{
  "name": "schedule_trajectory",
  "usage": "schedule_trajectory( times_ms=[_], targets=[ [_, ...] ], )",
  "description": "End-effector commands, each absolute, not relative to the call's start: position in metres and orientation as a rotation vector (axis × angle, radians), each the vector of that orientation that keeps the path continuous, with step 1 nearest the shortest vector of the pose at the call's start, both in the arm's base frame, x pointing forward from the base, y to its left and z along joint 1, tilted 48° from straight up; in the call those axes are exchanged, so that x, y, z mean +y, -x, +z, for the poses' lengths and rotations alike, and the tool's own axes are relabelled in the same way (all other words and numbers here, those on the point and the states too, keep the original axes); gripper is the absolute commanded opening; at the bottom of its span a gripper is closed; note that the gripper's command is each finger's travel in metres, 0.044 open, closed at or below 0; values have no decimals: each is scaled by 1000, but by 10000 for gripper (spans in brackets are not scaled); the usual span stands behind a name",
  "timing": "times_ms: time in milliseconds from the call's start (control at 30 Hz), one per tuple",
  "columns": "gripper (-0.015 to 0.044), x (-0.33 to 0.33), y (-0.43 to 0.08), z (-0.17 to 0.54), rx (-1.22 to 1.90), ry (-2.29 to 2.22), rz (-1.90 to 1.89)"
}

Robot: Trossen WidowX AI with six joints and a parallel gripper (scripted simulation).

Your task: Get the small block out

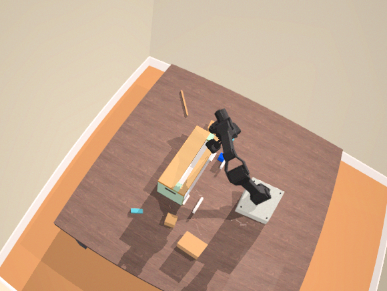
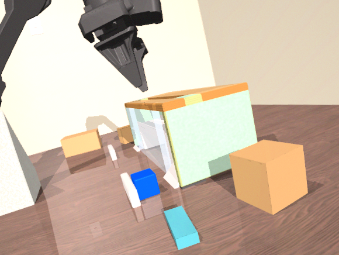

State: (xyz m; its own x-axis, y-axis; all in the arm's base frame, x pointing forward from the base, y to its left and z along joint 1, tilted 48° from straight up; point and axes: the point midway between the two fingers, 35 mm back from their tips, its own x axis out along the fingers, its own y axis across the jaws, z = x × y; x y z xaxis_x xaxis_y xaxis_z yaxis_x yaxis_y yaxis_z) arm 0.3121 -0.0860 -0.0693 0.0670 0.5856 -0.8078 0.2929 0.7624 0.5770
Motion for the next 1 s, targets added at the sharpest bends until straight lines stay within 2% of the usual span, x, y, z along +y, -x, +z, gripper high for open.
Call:
schedule_trajectory(
  times_ms=[0, 533, 967],
  targets=[
    [285, -93, -299, -77, 1579, -1553, -404],
    [285, -103, -290, -81, 1407, -2391, -1240],
    [285, -111, -283, -83, 1020, -2953, -2039]
  ],
)
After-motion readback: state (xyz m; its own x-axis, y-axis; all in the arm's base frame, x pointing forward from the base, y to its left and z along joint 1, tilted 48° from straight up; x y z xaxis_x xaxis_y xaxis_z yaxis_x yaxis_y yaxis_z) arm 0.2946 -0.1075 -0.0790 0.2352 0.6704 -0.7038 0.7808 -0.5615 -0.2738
